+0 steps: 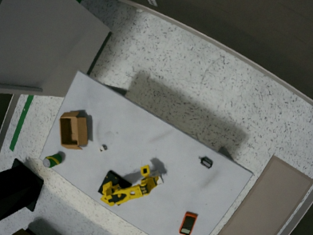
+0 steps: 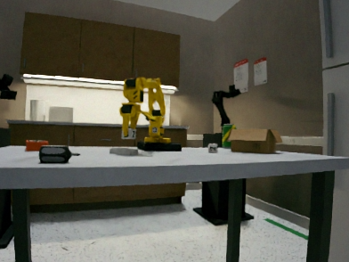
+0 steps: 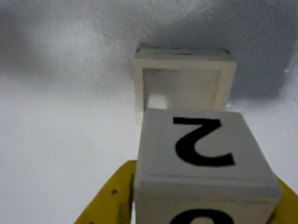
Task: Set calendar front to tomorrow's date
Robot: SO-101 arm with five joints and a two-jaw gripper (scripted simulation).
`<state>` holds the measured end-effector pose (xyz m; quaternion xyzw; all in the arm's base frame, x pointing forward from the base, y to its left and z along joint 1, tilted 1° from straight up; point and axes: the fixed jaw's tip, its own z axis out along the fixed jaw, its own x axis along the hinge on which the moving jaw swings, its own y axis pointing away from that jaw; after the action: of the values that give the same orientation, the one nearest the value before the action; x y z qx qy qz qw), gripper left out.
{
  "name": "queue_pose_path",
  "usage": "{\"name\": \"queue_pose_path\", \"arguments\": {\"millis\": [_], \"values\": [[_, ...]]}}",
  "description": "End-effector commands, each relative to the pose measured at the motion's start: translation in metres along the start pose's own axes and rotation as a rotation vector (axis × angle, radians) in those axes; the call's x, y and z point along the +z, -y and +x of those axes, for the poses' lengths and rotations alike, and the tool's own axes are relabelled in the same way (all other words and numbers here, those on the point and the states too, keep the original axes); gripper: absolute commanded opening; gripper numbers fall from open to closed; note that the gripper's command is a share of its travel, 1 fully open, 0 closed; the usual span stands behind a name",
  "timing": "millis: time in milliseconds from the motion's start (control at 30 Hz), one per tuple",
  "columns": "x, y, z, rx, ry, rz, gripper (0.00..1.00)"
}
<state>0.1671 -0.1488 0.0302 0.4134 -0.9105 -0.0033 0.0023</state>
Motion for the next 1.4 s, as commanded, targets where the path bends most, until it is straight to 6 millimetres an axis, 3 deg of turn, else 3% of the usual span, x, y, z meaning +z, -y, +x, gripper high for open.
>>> {"name": "queue_pose_path", "arguments": {"millis": [0, 1367], "values": [[0.002, -0.002, 0.001, 0.014, 0.002, -0.003, 0.00], [0.018, -0.003, 0.000, 0.012, 0.002, -0.003, 0.00]]}}
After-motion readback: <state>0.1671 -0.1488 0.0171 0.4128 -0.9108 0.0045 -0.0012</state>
